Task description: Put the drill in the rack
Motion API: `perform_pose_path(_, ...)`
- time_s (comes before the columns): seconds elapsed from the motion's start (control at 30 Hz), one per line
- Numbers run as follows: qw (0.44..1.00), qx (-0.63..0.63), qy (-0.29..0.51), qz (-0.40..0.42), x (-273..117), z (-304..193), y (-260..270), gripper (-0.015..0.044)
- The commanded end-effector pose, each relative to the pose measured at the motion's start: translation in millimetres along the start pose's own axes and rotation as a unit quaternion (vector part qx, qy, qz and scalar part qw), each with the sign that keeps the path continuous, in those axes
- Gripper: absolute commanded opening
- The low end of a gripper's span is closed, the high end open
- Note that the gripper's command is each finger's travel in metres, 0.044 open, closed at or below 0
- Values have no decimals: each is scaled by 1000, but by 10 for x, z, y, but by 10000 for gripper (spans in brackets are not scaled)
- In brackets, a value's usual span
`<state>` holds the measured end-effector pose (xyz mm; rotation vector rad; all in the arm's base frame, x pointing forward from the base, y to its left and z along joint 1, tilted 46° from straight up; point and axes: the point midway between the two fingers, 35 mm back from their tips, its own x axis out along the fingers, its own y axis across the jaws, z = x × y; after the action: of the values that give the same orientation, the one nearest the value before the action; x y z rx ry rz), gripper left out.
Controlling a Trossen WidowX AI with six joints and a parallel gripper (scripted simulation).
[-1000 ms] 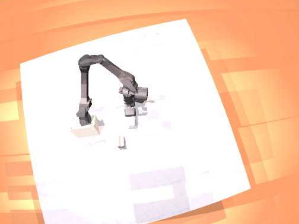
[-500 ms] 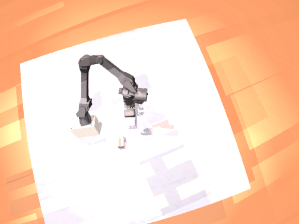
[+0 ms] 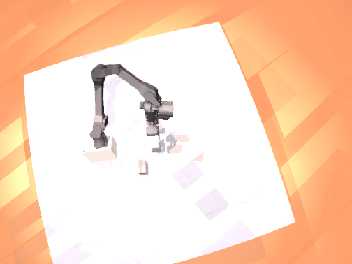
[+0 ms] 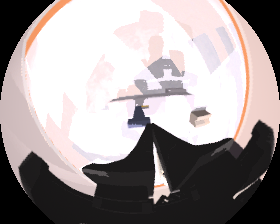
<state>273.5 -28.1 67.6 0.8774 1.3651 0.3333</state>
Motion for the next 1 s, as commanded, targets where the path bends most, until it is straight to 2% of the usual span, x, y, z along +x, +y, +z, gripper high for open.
perform_pose_path(0.0, 1000, 1, -1, 3, 7, 5, 69, 0)
perform_pose_path(0.97, 1000, 0, -1, 3, 140, 13, 109, 0)
